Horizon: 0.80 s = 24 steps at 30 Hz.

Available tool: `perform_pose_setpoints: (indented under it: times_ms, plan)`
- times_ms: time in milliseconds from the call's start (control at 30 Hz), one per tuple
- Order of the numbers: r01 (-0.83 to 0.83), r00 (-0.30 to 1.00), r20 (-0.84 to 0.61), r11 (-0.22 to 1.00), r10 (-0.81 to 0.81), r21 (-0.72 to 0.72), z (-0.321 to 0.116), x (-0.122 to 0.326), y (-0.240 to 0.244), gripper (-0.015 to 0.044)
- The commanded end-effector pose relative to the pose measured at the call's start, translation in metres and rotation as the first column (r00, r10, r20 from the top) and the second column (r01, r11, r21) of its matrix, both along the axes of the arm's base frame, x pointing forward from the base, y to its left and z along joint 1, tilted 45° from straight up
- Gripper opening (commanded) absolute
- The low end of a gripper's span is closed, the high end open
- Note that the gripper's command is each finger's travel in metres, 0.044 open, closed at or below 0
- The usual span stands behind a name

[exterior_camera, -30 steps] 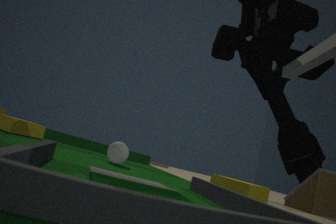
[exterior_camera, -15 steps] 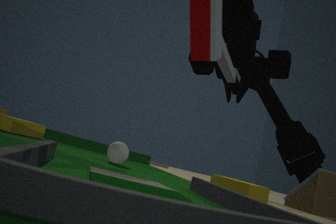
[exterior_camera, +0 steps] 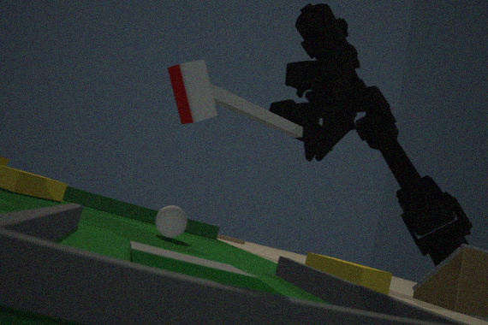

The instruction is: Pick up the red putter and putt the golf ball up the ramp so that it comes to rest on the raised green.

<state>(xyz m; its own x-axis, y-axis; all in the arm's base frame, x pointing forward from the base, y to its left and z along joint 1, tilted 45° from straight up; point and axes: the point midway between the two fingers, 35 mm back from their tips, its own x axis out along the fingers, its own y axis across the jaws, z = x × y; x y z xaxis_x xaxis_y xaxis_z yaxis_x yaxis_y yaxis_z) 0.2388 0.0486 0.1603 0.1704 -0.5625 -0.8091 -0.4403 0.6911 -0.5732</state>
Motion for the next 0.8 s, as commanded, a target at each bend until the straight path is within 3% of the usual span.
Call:
perform_pose_setpoints:
  times_ms: [0, 400, 767]
  plan:
    - [0.093, 0.992, 0.083, 0.996, -0.093, -0.003, 0.015, -0.009, -0.020, 0.0000]
    - [0.327, 0.903, 0.286, 0.944, -0.321, 0.027, 0.047, -0.041, -0.069, 0.0000]
    - [0.376, 0.890, 0.276, 0.927, -0.363, 0.004, 0.038, -0.039, -0.077, 0.0000]
